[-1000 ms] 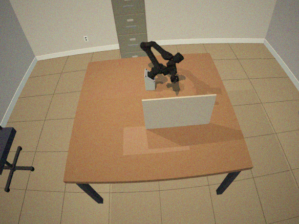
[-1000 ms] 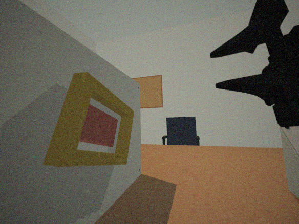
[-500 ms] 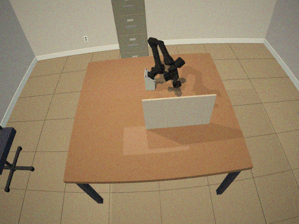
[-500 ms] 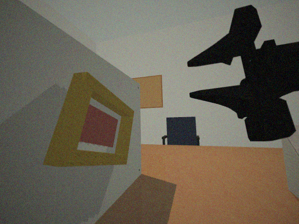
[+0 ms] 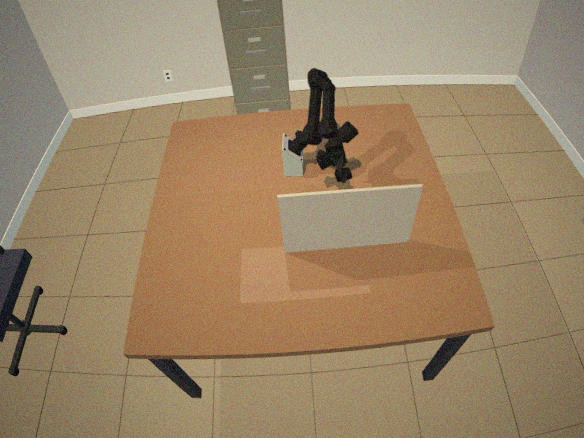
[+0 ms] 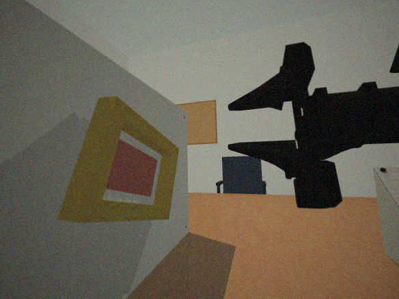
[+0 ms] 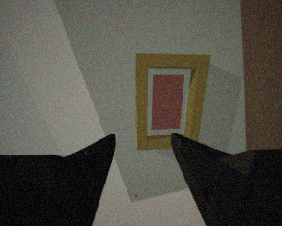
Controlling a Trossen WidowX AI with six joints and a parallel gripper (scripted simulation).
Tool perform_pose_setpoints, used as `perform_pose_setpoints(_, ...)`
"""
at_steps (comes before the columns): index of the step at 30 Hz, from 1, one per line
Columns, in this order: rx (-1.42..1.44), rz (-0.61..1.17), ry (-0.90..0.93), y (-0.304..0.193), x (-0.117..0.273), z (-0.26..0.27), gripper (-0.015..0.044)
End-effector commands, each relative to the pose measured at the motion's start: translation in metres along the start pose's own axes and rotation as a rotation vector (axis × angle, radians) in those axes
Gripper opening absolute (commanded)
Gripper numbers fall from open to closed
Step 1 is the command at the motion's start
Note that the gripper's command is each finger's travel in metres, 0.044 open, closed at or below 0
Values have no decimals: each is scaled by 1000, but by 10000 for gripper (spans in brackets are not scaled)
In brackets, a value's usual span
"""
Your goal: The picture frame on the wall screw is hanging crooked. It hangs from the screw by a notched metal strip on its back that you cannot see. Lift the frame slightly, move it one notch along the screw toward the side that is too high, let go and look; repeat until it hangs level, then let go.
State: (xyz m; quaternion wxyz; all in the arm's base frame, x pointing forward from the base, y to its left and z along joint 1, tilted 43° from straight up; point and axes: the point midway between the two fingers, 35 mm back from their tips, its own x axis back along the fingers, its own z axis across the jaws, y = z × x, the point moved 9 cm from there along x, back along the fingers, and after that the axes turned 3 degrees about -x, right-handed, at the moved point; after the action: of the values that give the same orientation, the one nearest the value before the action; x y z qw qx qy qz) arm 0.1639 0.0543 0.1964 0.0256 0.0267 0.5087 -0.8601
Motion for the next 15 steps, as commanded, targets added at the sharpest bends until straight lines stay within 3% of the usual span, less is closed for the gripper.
perform_pose_setpoints(1, -2, -5, -7, 4, -1, -2, 260)
perform_pose_setpoints(7, -1, -4, -6, 1, -10, -1, 260)
perform_pose_setpoints(15, -1, -3, -5, -2, -58, -2, 260)
